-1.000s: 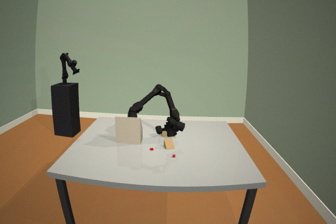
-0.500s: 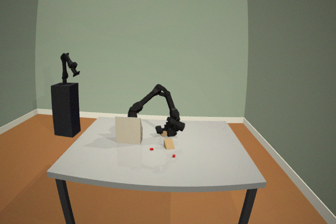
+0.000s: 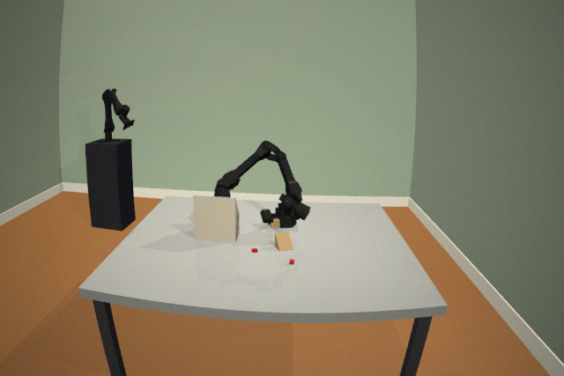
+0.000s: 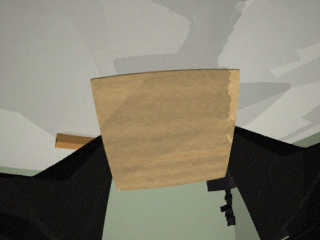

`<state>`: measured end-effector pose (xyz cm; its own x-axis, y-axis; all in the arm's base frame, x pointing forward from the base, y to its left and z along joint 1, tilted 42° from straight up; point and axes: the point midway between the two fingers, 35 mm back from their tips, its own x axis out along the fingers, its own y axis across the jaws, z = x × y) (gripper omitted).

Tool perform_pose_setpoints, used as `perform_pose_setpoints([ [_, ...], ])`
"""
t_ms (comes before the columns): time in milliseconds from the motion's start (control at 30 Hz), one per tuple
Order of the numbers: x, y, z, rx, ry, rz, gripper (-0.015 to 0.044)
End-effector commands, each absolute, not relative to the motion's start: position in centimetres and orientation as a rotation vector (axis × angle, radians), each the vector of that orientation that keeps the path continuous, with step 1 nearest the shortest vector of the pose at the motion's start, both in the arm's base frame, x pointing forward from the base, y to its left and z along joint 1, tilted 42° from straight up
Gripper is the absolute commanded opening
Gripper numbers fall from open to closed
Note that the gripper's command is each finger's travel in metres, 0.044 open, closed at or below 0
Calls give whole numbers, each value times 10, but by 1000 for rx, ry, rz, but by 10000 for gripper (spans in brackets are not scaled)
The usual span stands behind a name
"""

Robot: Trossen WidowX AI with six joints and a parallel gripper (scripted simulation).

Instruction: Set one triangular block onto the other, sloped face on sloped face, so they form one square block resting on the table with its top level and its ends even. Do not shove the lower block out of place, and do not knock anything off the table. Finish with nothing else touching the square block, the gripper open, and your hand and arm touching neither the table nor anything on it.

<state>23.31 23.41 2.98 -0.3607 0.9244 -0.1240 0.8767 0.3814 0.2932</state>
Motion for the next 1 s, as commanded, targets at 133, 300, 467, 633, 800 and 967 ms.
perform_pose_setpoints([
  [133,238,212,51,1606,2345,218,0],
  [300,238,199,66,1614,2344,193,0],
  [467,237,185,84,1623,2349,176,0],
  [633,236,174,101,1633,2359,168,0],
  [800,236,173,101,1633,2359,168,0],
  [967,232,176,99,1552,2311,277,0],
])
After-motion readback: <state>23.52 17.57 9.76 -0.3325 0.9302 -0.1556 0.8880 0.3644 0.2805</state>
